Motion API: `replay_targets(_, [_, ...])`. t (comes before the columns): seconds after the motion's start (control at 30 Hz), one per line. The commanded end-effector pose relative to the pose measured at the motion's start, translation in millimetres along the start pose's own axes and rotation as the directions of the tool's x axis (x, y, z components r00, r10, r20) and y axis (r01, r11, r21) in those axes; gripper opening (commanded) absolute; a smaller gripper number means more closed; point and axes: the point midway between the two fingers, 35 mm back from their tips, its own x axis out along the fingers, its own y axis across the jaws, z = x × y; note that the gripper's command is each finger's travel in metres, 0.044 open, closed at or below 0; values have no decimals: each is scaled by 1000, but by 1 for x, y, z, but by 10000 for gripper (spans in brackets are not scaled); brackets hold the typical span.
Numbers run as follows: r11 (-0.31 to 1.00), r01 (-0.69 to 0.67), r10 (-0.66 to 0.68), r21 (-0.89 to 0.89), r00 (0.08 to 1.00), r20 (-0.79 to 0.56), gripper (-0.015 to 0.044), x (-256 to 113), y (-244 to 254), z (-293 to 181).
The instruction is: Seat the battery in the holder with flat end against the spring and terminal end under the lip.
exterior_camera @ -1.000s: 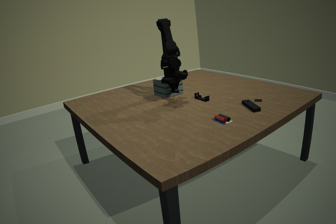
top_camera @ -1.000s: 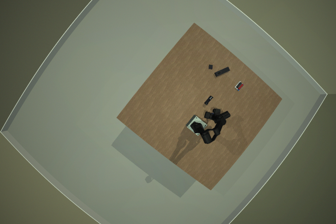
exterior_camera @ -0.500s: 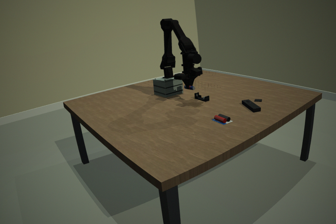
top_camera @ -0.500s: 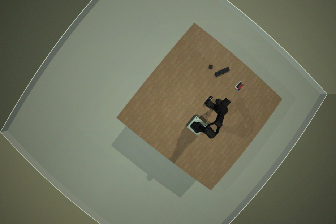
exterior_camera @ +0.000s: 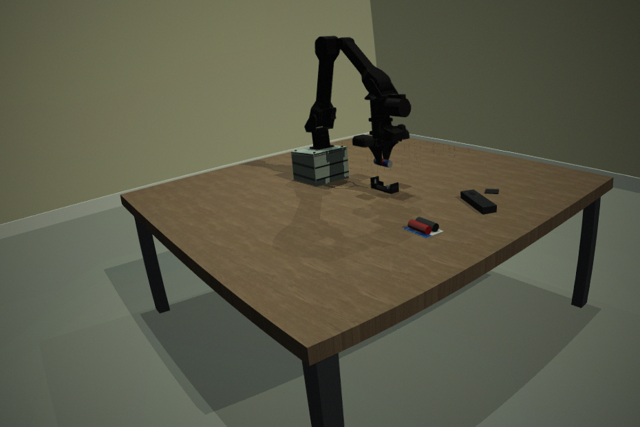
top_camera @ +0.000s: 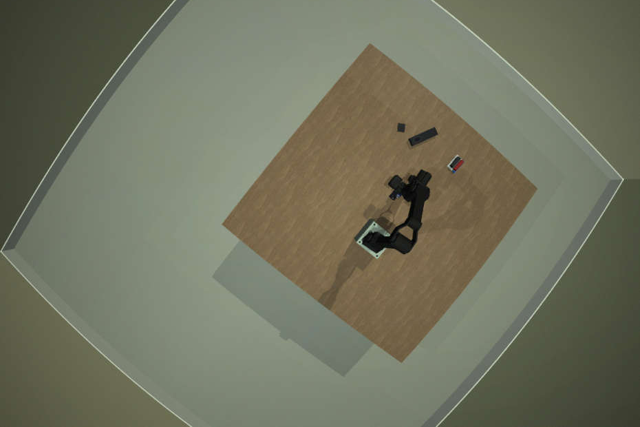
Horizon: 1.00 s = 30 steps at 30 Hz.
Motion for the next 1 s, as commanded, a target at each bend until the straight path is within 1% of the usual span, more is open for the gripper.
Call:
replay_targets(0.0, [1000,-1,2,7,999,-45,67,7,1,-1])
replay_targets(0.47, [1000,4,-5,-5,969,-245,67,38,0,-8])
replay_targets(0.97, [1000,5,-7,-7,948,-319,67,44,0,-5])
